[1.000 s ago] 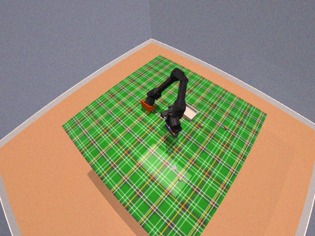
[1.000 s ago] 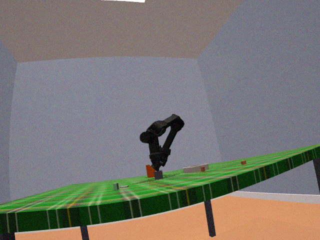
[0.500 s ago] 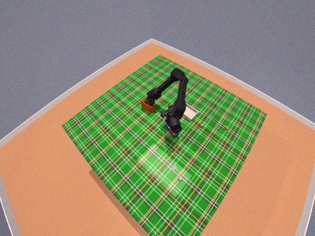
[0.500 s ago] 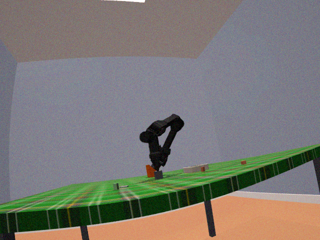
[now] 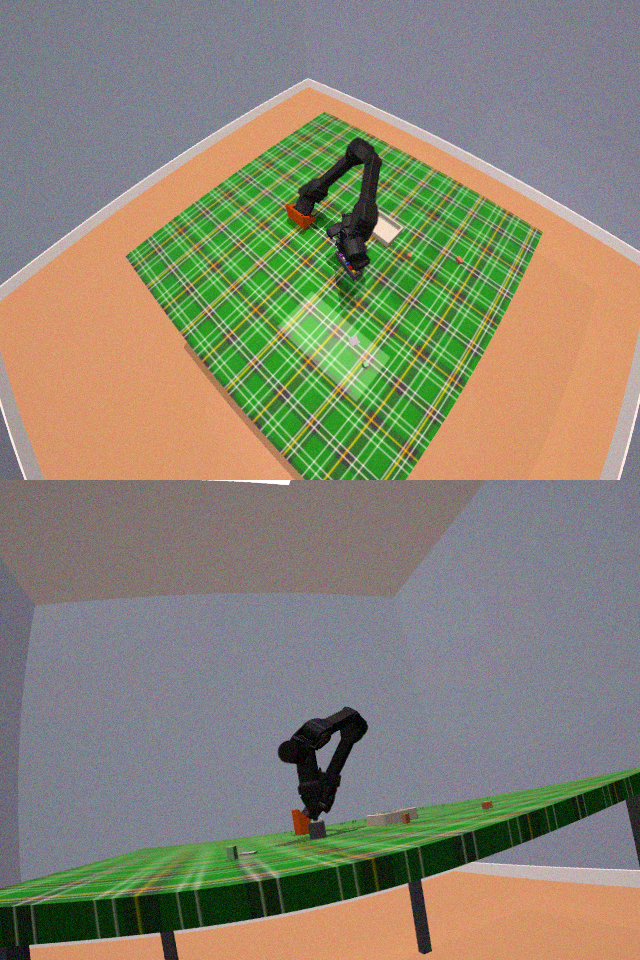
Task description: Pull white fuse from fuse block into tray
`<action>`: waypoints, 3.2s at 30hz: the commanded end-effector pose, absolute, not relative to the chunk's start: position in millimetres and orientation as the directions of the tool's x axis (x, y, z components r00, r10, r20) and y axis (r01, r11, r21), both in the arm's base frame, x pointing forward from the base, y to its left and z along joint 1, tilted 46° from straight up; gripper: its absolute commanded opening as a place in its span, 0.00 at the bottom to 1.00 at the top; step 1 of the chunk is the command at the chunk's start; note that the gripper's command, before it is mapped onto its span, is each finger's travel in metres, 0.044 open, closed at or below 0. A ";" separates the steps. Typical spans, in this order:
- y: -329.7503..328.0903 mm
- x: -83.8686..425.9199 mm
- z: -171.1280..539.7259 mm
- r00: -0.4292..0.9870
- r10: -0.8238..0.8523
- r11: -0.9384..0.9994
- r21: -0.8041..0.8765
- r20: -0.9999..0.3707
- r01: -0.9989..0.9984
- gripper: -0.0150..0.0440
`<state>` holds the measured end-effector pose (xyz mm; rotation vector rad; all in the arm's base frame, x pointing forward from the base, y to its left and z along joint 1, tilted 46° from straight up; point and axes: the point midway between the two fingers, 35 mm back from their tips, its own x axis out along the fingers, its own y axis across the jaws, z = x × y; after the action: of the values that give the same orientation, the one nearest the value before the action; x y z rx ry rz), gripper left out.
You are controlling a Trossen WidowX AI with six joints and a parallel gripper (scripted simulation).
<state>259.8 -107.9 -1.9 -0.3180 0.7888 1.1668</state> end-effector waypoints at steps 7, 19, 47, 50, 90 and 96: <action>-112.3 259.2 1.8 0.167 0.693 0.383 0.162 -0.701 -0.909 0.25; -116.4 258.2 5.9 0.167 0.694 0.384 0.163 -0.701 -0.909 0.25; -125.8 255.5 15.7 0.168 0.695 0.386 0.165 -0.699 -0.908 0.25; -126.8 255.2 16.8 0.168 0.695 0.386 0.165 -0.699 -0.908 0.25; -51.8 298.6 140.7 0.171 0.683 0.396 0.163 -0.710 -0.904 0.25; -14.9 299.0 176.0 0.171 0.695 0.389 0.166 -0.698 -0.906 0.25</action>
<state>299.6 -33.4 156.2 -0.3245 0.8024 1.1636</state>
